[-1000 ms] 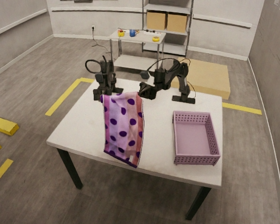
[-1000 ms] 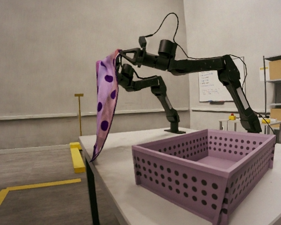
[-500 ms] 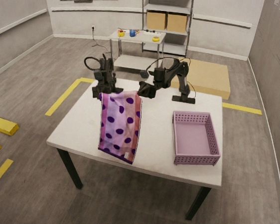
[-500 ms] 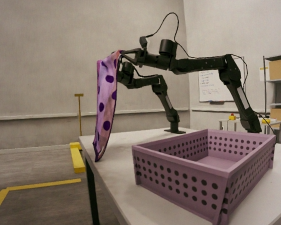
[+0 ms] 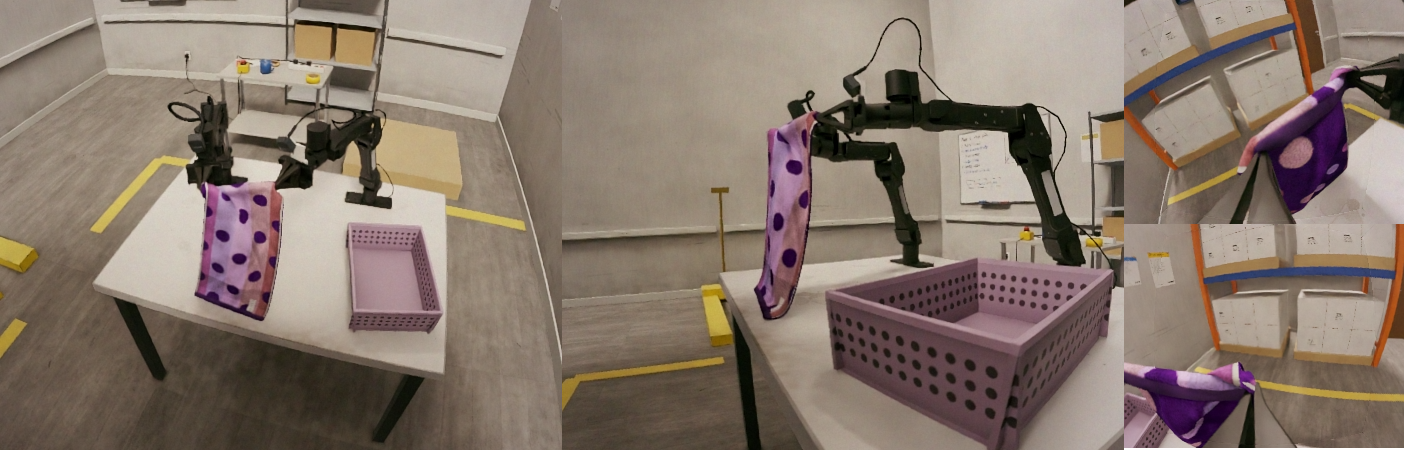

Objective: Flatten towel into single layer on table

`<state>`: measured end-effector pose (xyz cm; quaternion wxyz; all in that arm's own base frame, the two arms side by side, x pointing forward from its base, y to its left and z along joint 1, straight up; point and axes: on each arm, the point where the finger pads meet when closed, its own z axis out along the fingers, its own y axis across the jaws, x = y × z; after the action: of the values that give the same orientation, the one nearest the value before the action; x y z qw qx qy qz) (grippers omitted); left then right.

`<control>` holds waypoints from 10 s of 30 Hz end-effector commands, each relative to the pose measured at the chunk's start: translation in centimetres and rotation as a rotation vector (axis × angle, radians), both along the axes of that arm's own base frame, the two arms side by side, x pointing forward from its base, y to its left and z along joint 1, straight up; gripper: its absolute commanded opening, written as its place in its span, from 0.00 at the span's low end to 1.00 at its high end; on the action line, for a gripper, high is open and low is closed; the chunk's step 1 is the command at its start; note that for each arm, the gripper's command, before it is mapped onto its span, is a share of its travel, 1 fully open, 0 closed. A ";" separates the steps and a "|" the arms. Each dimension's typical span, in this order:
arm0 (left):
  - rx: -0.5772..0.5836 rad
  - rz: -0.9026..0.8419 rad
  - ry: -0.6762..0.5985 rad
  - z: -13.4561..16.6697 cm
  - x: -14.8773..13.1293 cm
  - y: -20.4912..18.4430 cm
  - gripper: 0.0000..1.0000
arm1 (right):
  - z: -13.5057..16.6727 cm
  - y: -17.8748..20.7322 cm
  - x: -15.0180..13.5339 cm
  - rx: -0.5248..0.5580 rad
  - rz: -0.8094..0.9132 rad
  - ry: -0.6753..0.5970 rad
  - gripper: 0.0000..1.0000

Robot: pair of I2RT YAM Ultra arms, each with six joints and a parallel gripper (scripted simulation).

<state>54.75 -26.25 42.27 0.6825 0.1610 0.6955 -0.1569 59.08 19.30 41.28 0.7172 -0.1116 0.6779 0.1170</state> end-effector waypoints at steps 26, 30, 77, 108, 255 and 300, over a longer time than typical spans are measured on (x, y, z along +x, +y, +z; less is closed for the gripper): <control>0.343 -0.121 0.606 -13.0 -11.3 -2.8 0.00 | -10.3 -3.2 -11.8 -0.254 -0.001 0.732 0.00; 0.385 -0.140 0.662 -14.6 -12.8 -3.1 0.00 | -11.9 -3.6 -13.2 -0.281 0.001 0.804 0.00; 0.637 -0.489 0.724 -36.0 -32.8 -7.4 0.00 | -34.0 -8.8 -32.4 -0.352 0.045 0.931 0.00; 0.669 -0.612 0.674 -40.5 -37.8 -8.8 0.00 | -39.3 -10.2 -37.4 -0.364 0.069 0.925 0.00; 0.341 0.162 0.876 -24.9 -29.9 9.2 0.64 | -24.3 -22.7 -33.9 -0.030 -0.535 1.002 0.64; 0.234 0.360 0.908 -23.8 -30.8 24.8 0.64 | -21.7 -34.6 -37.2 0.141 -0.854 0.985 0.64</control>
<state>24.14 -1.41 18.07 0.3044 0.0278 0.9521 -0.0073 21.06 -14.63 17.08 0.2743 0.2872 0.9137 -0.0864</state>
